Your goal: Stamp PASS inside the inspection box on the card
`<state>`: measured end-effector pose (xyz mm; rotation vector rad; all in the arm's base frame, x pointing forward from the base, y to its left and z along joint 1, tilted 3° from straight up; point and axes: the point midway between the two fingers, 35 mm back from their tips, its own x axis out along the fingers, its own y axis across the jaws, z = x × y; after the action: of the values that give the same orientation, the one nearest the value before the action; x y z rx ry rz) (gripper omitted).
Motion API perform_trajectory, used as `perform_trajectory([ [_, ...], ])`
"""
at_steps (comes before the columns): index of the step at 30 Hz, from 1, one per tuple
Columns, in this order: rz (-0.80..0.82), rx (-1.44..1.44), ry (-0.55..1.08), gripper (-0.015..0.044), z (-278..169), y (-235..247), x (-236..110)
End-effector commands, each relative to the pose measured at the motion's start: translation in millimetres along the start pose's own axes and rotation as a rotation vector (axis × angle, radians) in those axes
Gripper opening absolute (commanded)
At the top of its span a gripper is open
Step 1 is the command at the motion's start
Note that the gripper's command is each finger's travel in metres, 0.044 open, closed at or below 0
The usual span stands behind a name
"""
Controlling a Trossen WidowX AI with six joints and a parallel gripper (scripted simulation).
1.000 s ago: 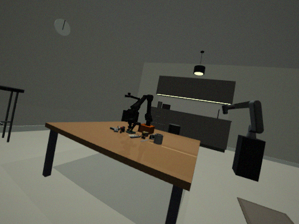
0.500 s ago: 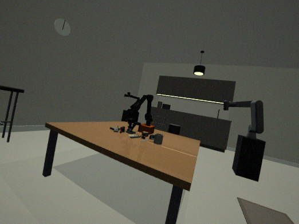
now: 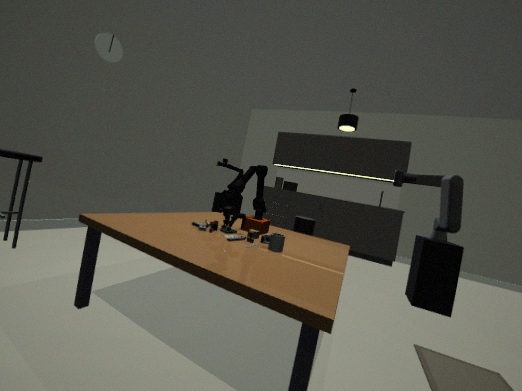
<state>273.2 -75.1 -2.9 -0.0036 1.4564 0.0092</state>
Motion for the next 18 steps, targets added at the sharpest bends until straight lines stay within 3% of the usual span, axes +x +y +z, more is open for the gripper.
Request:
perform_trajectory([
  [1, 0.003, 0.001, 0.002, 0.0000, -0.1, 0.4, 2.7],
  [18, 0.003, 0.001, 0.002, 0.0000, 0.4, 0.3, -5.2],
])
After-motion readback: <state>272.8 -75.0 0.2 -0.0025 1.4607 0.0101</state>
